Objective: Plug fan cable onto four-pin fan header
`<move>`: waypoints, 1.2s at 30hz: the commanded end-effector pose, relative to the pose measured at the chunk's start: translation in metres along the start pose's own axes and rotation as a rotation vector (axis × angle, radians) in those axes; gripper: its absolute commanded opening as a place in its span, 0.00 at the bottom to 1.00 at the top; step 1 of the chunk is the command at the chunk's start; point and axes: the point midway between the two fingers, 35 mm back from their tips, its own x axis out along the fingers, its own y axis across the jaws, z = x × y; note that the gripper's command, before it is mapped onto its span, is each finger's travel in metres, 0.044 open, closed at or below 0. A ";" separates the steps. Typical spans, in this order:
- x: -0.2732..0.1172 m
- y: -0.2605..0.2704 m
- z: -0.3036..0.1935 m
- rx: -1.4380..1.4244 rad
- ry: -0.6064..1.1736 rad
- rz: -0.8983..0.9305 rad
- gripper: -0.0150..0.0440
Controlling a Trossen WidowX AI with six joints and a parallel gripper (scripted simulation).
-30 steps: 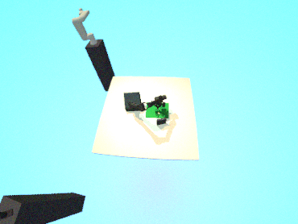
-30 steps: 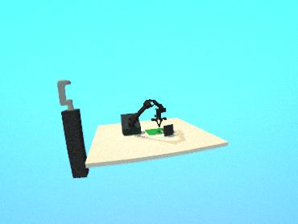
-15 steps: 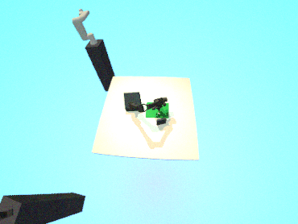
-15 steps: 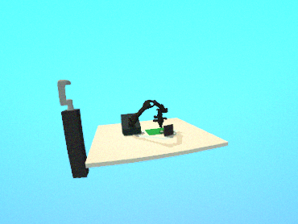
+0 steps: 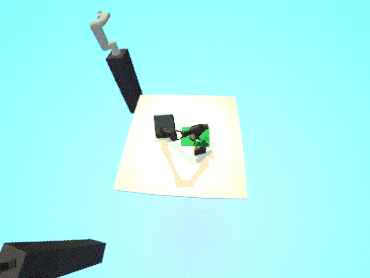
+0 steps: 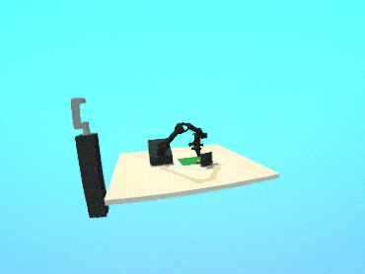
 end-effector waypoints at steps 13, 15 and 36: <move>-0.002 0.003 0.002 -0.063 0.003 0.001 0.25; -0.002 0.003 0.002 -0.063 0.003 0.001 0.25; 0.020 0.003 0.005 -0.053 0.003 0.002 0.25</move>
